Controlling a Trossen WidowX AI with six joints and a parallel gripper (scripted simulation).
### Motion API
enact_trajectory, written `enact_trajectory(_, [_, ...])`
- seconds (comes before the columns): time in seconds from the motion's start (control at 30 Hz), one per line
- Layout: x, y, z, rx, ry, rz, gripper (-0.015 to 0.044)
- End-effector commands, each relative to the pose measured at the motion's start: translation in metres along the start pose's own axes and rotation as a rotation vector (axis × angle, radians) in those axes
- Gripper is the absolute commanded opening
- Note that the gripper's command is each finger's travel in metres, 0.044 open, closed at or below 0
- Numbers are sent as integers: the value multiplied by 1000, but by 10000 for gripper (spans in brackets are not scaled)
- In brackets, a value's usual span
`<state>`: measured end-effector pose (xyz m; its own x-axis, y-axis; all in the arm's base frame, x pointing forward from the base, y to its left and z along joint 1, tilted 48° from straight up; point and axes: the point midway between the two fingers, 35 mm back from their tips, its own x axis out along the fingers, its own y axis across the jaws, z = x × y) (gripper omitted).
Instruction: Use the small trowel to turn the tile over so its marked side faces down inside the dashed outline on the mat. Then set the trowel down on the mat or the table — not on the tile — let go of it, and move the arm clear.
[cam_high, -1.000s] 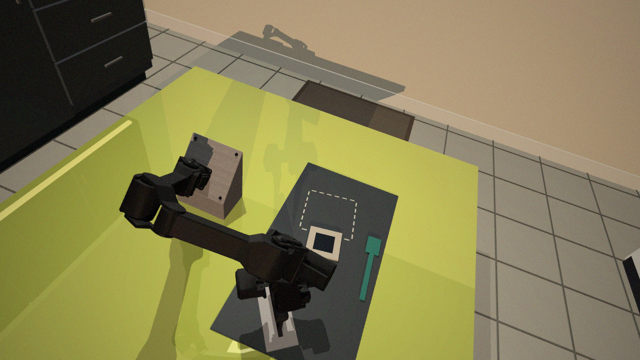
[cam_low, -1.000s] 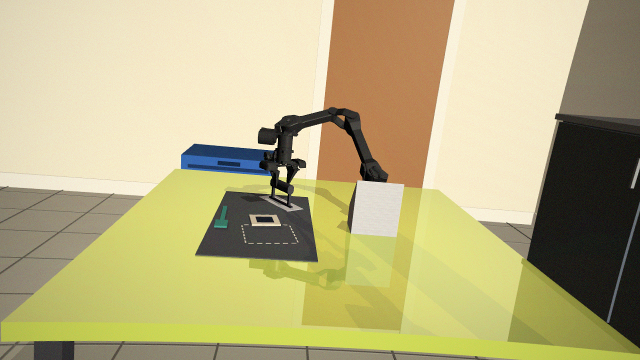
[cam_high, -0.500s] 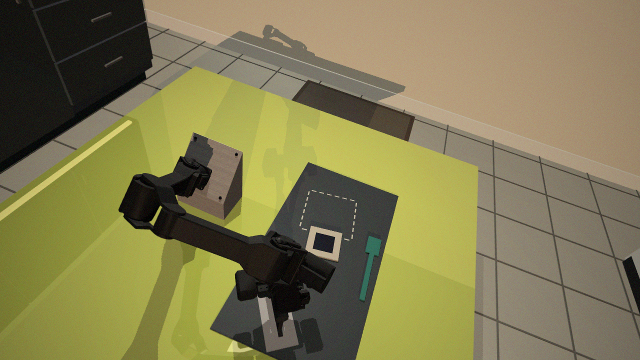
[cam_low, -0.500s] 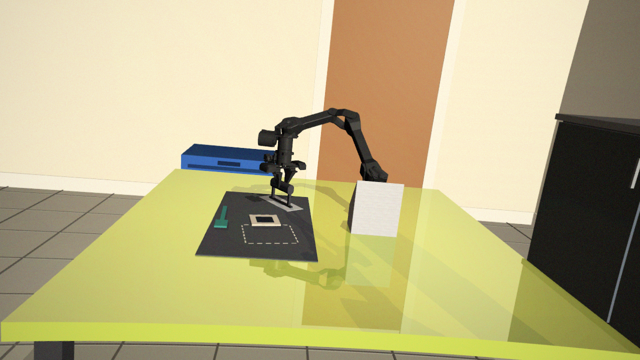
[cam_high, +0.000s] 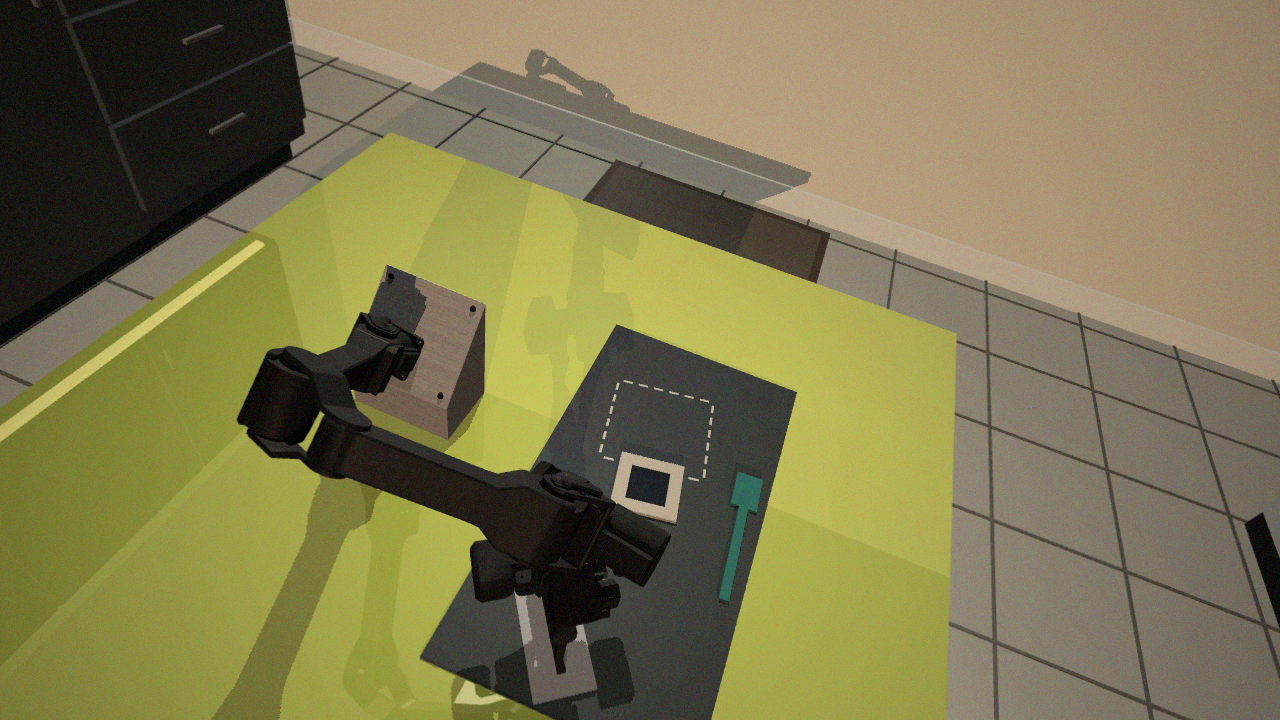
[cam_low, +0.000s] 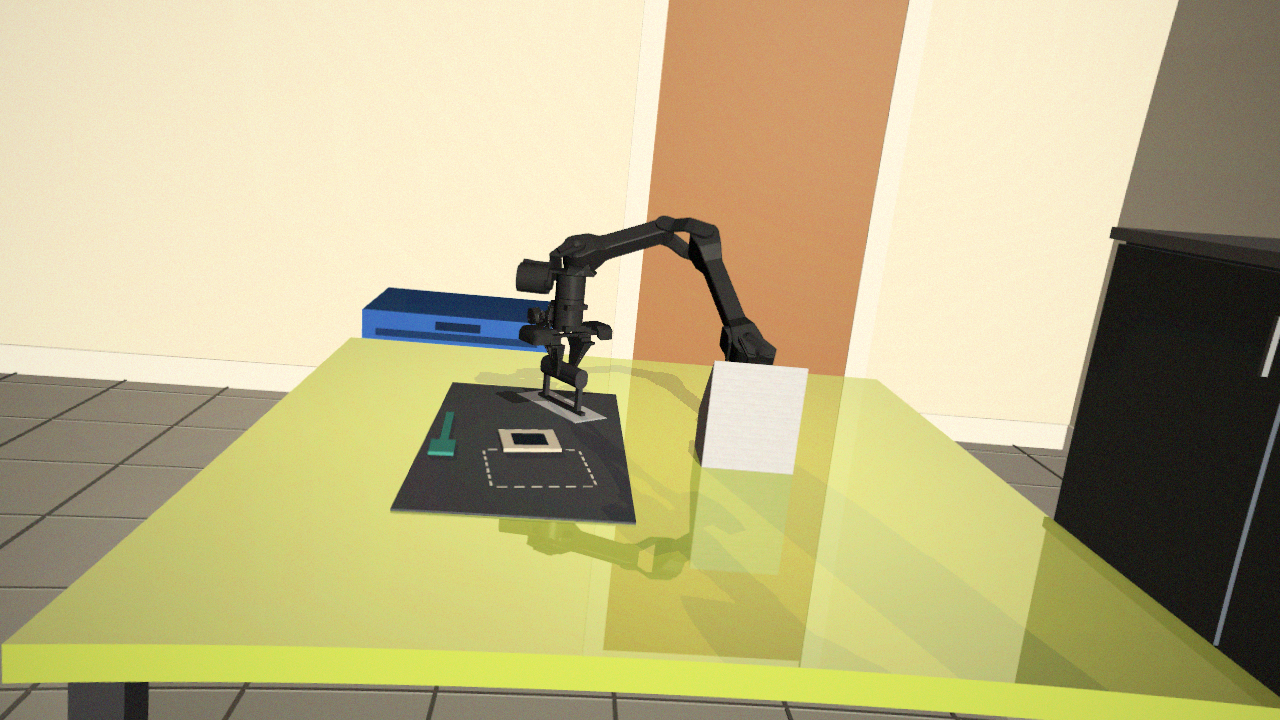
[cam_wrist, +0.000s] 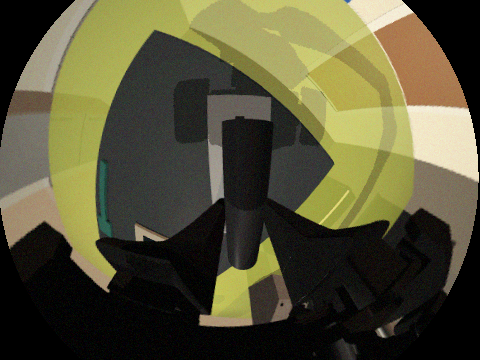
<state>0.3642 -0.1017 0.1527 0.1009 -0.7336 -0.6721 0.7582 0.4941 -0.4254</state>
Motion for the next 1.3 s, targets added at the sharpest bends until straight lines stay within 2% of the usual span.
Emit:
enact_trajectory(0.0, [0, 0, 0, 4, 0, 1, 130])
enact_trajectory(0.27, [0, 0, 0, 194, 0, 1, 130])
enact_trajectory(0.47, [0, 0, 0, 199, 0, 1, 130])
enact_trajectory(0.63, [0, 0, 0, 199, 0, 1, 261])
enact_trajectory(0.67, [0, 0, 0, 199, 0, 1, 270])
enact_trajectory(1.27, [0, 0, 0, 199, 0, 1, 270])
